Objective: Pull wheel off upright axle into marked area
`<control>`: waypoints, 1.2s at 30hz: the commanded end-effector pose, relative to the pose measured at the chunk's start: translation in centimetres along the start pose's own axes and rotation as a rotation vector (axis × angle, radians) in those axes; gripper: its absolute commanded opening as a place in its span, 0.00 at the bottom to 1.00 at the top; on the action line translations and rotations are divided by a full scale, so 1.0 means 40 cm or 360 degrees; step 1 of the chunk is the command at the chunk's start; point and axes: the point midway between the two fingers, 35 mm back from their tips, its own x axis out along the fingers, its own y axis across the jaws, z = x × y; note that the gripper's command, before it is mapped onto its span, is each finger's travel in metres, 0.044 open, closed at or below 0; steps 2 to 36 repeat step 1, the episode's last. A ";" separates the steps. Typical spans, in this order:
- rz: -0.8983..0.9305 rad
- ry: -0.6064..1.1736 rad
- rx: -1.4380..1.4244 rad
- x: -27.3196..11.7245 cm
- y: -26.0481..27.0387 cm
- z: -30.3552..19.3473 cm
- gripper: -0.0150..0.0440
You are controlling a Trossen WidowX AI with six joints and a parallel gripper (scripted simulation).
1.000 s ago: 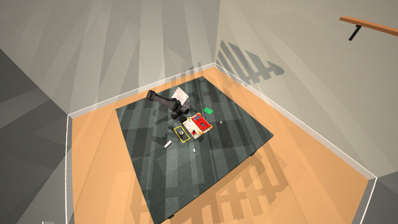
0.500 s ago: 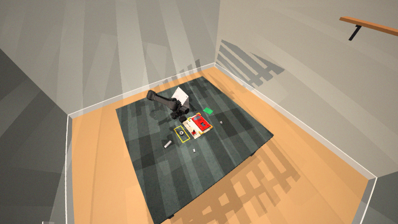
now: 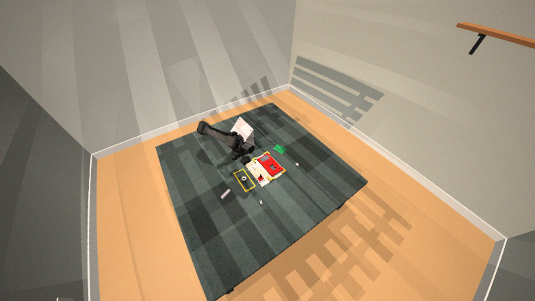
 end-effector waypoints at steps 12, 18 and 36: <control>-0.0007 0.0005 -0.0001 0.001 -0.003 -0.002 1.00; -0.0007 0.0005 -0.0001 0.001 -0.003 -0.002 1.00; -0.0007 0.0005 -0.0001 0.001 -0.003 -0.002 1.00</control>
